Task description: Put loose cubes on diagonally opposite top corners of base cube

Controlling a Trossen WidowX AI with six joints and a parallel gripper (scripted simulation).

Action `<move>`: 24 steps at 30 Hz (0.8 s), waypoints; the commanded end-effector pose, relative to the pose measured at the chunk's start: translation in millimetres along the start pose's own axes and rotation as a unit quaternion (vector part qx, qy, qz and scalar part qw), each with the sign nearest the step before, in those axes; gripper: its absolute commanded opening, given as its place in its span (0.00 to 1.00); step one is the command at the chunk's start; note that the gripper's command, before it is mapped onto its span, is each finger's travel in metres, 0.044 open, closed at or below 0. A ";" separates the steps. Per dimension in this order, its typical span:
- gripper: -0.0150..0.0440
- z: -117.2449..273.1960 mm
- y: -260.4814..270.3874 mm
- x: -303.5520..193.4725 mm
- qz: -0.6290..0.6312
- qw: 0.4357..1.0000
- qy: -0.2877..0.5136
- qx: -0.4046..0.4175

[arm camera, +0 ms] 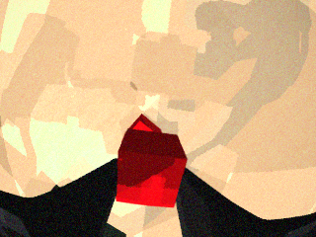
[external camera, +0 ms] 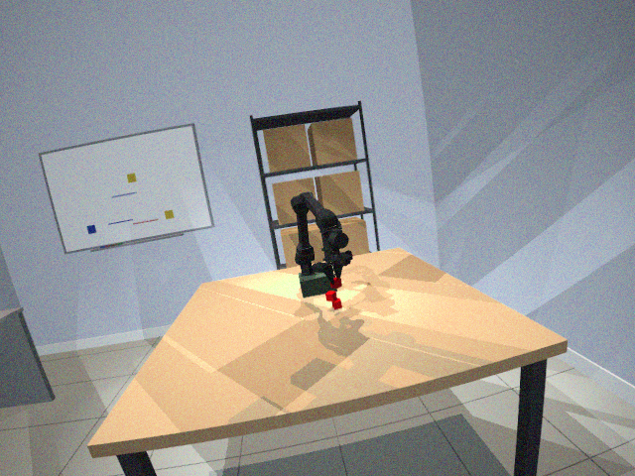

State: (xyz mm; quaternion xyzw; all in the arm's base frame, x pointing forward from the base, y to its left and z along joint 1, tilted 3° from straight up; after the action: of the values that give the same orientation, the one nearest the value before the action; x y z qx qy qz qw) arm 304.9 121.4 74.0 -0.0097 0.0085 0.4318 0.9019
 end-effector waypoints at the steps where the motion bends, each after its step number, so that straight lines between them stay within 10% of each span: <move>1: 0.43 -1.7 9.7 2.7 0.078 0.997 0.000 0.003; 24: 0.43 -32.3 11.0 1.0 0.087 0.996 0.000 0.003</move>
State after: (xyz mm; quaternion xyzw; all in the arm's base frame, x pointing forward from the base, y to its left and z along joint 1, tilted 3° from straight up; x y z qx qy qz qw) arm 298.2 128.3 47.0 -0.0087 0.0070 0.5057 0.8626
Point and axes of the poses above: the point midway between the two fingers, 35 mm back from their tips, its own z axis back along the fingers, its own y axis across the jaws, x = y × z, the point moved 1 cm from there along z, back along the fingers, and after that the axes turned 8 degrees about z, right-handed, at the moved point
